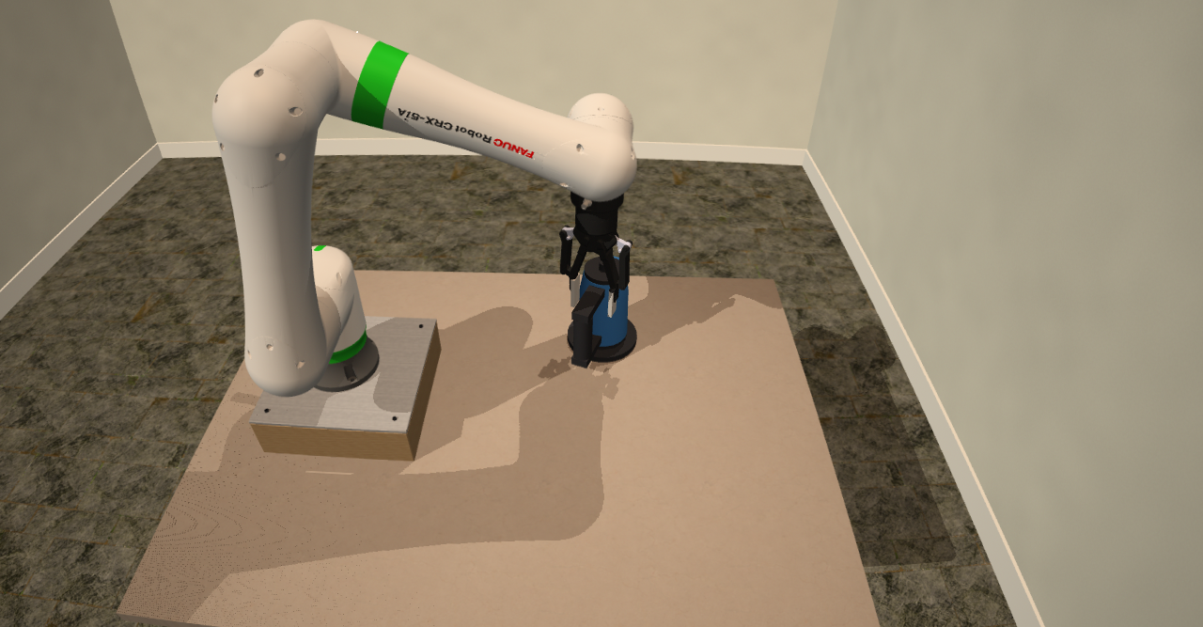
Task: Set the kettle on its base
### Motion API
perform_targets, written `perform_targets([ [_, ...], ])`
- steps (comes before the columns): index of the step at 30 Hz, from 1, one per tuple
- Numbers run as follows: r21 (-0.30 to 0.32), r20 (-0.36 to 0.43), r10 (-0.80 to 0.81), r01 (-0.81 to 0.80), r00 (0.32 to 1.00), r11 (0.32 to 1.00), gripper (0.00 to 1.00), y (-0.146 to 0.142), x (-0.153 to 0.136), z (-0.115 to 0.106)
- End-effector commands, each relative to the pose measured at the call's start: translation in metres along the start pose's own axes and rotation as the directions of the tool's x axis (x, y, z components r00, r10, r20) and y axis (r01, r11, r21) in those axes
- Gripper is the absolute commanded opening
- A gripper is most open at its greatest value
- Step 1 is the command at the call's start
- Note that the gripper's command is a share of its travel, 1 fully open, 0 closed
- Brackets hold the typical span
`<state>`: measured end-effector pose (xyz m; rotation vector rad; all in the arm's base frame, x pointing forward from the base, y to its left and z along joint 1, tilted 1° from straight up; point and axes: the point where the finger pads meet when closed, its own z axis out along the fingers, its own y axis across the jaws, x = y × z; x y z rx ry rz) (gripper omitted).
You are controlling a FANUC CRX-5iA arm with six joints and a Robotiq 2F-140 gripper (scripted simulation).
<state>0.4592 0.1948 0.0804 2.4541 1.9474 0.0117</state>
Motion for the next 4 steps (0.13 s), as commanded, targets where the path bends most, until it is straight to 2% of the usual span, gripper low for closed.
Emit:
perform_targets([
  [1,0.000,0.000,0.000,0.000,1.000,1.000,0.47,0.0001,0.0001,-0.0002],
  [4,0.000,0.000,0.000,0.000,1.000,1.000,0.47,0.0001,0.0001,-0.0002],
])
